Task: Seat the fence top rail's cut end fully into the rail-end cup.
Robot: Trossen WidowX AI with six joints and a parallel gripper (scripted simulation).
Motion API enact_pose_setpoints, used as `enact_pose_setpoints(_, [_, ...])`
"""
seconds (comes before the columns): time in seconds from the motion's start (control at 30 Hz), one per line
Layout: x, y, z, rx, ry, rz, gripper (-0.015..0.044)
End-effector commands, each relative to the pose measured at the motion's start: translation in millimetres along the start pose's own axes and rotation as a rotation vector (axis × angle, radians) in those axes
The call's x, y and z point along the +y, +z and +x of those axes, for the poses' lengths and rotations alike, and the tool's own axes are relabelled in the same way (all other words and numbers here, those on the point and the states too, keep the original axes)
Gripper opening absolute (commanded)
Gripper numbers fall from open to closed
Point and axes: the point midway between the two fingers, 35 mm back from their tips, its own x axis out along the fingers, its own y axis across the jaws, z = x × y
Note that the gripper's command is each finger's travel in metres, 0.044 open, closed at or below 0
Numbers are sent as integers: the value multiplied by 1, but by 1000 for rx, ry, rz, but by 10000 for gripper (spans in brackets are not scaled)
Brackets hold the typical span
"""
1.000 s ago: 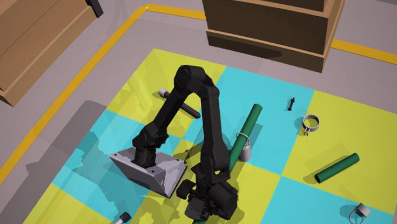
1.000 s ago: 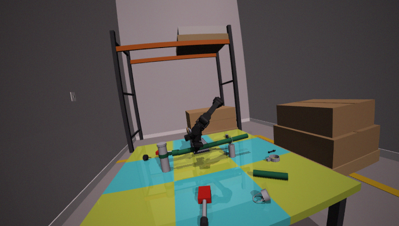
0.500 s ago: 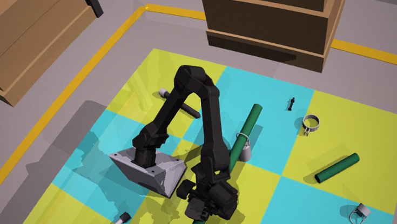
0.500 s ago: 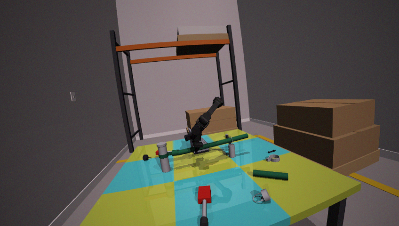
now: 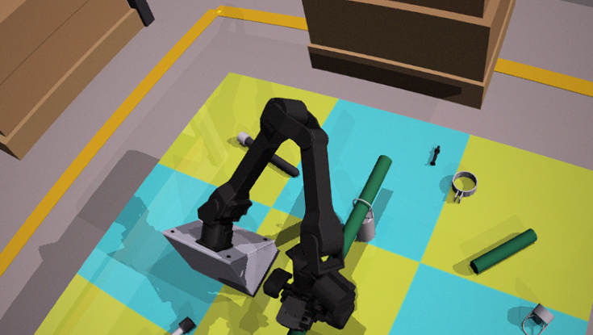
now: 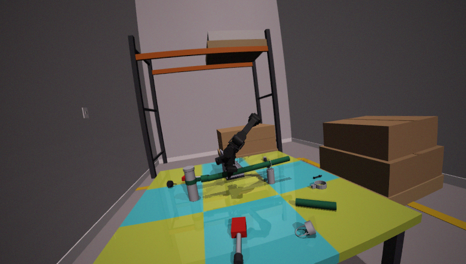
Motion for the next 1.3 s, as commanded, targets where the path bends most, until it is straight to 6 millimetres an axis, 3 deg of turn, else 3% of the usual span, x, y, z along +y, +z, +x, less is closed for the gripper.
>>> enact_pose_setpoints(0.0, [2,6,-4,-13,9,-1,0])
enact_pose_setpoints(1.27, [2,6,-3,7,-8,-3,0])
